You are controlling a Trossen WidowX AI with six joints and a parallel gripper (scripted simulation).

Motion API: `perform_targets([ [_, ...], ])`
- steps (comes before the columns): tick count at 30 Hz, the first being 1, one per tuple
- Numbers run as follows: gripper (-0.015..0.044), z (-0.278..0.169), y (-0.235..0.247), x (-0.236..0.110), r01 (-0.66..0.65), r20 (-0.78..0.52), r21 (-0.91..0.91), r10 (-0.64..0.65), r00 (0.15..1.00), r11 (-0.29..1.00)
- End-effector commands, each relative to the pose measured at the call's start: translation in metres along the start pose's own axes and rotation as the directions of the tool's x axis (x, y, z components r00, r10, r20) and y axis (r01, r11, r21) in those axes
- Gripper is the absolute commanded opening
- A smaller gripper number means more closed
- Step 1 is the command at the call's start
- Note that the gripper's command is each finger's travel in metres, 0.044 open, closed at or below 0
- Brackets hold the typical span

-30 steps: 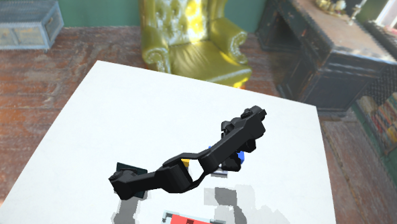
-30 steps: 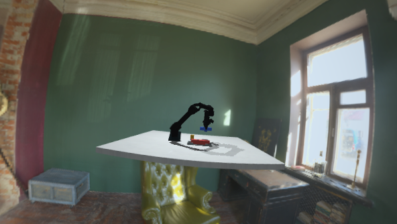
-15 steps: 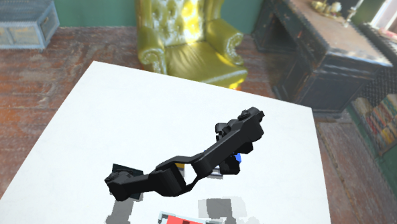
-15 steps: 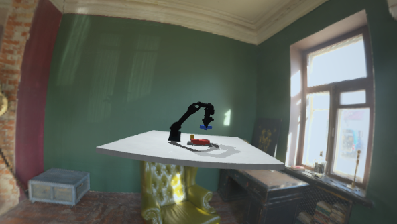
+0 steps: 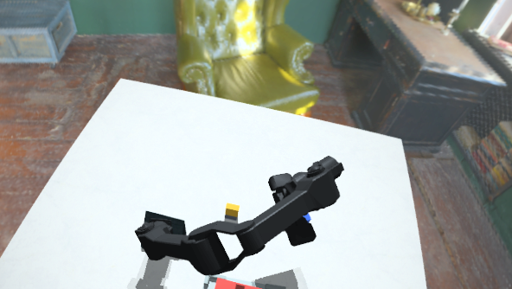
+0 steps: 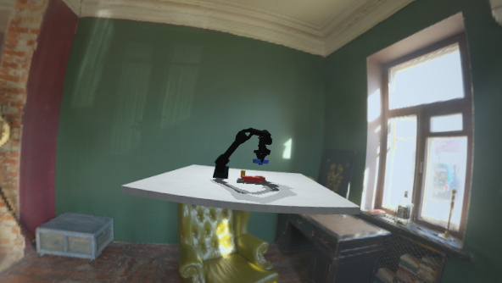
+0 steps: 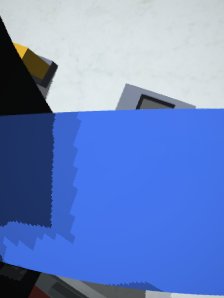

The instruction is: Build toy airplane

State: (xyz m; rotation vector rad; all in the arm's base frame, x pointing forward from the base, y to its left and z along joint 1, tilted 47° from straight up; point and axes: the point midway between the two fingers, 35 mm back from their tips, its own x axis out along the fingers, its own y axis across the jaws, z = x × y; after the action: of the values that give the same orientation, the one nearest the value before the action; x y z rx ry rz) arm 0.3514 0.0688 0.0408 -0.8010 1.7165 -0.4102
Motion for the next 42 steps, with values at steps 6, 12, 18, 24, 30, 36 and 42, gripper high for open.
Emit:
perform_targets([
  [6, 0.0000, -0.017, -0.027, 0.002, 0.002, 0.005, -0.157, -0.001, 1.000, 0.988],
  [12, 0.0000, -0.029, -0.043, 0.005, 0.002, 0.005, -0.255, -0.001, 1.000, 0.967],
  [18, 0.0000, -0.041, -0.057, 0.008, 0.003, 0.005, -0.352, -0.001, 1.000, 0.936],
  [24, 0.0000, -0.055, -0.071, 0.011, 0.004, 0.005, -0.445, -0.002, 1.000, 0.895],
  [30, 0.0000, -0.069, -0.084, 0.016, 0.005, 0.004, -0.534, -0.004, 1.000, 0.845],
  [36, 0.0000, -0.084, -0.095, 0.020, 0.006, 0.002, -0.617, -0.006, 1.000, 0.787],
  [42, 0.0000, -0.099, -0.105, 0.025, 0.007, 0.000, -0.694, -0.009, 1.000, 0.720],
])
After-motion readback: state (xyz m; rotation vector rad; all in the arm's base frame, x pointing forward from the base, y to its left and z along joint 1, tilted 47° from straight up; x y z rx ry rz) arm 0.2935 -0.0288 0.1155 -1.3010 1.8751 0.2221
